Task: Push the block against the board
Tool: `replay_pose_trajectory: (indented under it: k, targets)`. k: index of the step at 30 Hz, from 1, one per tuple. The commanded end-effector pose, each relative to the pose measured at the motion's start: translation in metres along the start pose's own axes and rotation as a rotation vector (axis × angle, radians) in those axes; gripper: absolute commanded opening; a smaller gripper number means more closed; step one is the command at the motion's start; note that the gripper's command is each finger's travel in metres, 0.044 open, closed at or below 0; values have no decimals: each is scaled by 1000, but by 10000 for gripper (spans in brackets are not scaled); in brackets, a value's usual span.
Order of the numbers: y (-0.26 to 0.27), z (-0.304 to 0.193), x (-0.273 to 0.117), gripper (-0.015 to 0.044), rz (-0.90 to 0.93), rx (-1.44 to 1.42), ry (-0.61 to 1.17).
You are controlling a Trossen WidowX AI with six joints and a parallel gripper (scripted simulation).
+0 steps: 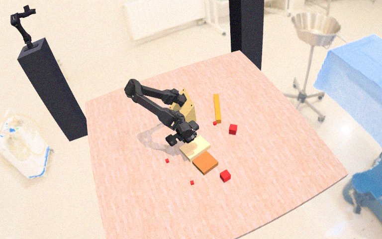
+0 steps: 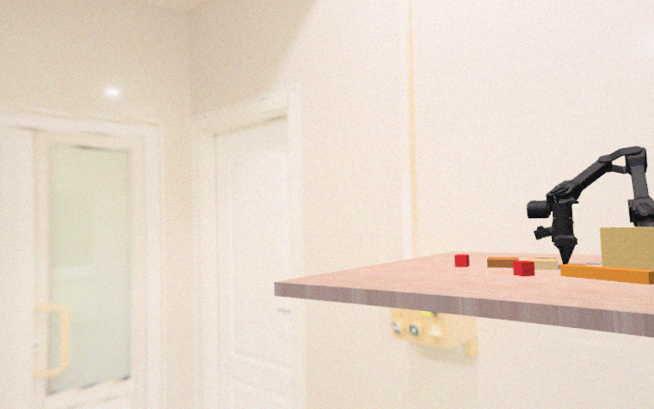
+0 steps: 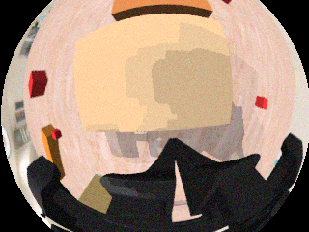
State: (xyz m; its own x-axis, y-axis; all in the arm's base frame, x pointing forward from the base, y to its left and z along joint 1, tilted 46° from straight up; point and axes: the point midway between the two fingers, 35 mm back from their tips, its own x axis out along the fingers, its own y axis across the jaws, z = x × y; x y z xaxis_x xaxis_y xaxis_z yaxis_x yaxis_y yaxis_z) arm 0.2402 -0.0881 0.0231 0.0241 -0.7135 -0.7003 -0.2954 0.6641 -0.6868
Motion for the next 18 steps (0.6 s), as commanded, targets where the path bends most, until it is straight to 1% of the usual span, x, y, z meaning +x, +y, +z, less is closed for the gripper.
replay_pose_trajectory:
  k: [1, 18]
  targets:
    - [-2, 4, -1, 0, -6, -2, -3]
    - [-3, 21, -1, 0, -5, -1, -4]
